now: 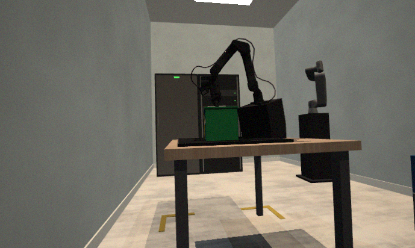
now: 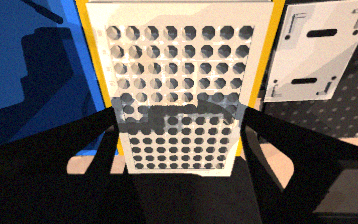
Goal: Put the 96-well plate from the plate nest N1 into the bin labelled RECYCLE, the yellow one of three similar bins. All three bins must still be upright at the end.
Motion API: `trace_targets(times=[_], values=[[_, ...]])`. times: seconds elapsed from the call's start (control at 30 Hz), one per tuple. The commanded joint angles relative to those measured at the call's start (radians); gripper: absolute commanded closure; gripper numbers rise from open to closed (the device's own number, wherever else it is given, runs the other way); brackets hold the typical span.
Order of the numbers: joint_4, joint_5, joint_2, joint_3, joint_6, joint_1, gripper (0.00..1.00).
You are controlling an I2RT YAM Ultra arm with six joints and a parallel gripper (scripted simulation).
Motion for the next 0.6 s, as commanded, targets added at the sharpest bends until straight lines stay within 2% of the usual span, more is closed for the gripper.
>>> trace_targets(times=[0.0, 0.1, 0.27, 0.43, 0.57], values=[[0.037, 0.002, 0.016, -0.002, 0.006, 0.002, 1.00], [0.079, 0.004, 0.002, -0.037, 0.017, 0.013, 1.00], [0.114, 0.008, 0.041, -0.053, 0.029, 0.010, 1.00], [0.143, 0.006, 0.055, -0.052, 0.023, 0.017, 1.00], [0.158, 0.006, 0.041, -0.052, 0.025, 0.020, 1.00]])
